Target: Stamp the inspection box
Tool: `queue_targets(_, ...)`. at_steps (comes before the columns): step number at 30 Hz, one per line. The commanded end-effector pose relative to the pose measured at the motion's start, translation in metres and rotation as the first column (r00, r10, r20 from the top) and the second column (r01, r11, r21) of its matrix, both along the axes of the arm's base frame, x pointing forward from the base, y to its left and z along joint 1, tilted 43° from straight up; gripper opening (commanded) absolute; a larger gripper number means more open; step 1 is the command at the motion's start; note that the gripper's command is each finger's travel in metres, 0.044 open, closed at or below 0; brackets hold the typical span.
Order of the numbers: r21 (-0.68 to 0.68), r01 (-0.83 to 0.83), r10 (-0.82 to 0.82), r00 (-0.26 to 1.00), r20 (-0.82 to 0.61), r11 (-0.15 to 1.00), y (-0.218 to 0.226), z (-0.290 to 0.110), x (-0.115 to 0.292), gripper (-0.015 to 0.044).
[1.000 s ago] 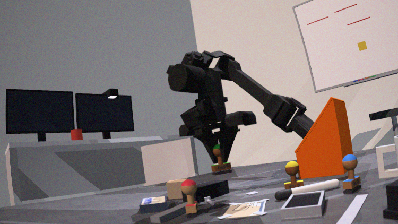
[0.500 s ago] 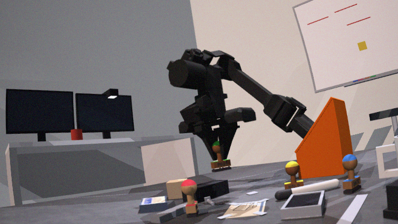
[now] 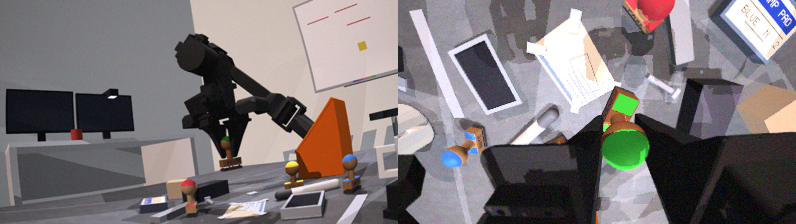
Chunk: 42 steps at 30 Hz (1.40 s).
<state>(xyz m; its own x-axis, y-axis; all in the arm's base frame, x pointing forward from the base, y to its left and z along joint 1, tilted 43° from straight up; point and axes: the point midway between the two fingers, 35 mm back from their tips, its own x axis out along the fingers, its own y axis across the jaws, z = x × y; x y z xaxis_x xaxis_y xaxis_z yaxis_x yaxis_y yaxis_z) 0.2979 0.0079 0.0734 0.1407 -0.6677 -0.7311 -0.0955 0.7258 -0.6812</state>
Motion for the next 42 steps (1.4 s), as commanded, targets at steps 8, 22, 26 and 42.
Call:
queue_targets(8, 0.008, 0.002, -0.002, 1.0, 0.001, 1.0, 0.042, -0.032, 0.013, 0.0)
queue_targets(22, 0.001, 0.005, -0.005, 1.0, 0.003, 1.0, 0.097, -0.084, 0.016, 0.0)
queue_targets(26, -0.004, 0.007, -0.007, 1.0, 0.005, 1.0, 0.112, -0.1, 0.013, 0.0)
queue_targets(42, -0.008, 0.006, -0.006, 1.0, 0.006, 1.0, 0.117, -0.115, 0.012, 0.0)
